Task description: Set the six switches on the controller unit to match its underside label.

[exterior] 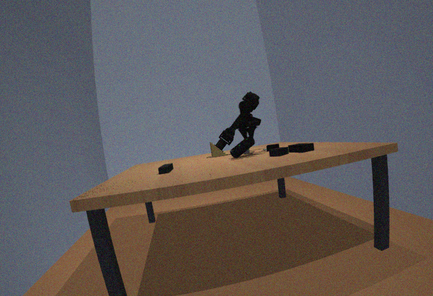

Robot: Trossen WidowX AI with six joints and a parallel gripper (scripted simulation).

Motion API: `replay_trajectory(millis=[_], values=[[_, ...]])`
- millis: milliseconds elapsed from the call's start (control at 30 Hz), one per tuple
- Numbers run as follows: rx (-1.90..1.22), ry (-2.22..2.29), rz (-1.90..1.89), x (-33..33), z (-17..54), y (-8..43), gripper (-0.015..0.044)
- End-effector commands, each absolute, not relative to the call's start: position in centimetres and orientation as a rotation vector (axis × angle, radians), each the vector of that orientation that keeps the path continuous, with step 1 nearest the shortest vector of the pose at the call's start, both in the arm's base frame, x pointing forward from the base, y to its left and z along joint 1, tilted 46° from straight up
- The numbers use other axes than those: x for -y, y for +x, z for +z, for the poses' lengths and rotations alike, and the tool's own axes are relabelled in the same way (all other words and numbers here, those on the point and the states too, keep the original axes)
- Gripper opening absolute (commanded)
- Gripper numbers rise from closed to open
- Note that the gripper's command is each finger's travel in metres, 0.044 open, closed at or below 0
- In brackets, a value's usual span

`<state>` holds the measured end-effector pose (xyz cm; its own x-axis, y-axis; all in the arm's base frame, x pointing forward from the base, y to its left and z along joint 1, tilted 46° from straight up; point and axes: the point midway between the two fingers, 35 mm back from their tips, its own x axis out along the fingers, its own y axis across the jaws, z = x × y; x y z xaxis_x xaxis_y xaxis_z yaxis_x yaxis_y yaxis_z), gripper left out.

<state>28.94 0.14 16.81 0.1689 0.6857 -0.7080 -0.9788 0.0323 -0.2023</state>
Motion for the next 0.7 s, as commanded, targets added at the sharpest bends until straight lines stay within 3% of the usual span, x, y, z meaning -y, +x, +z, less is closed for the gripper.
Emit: replay_trajectory(millis=[0,667], values=[[-0.482,-0.756,1.360,0.5,16.7,29.0,0.0336],[-0.450,-0.726,1.373,2.1,16.4,29.0,0.0336]])
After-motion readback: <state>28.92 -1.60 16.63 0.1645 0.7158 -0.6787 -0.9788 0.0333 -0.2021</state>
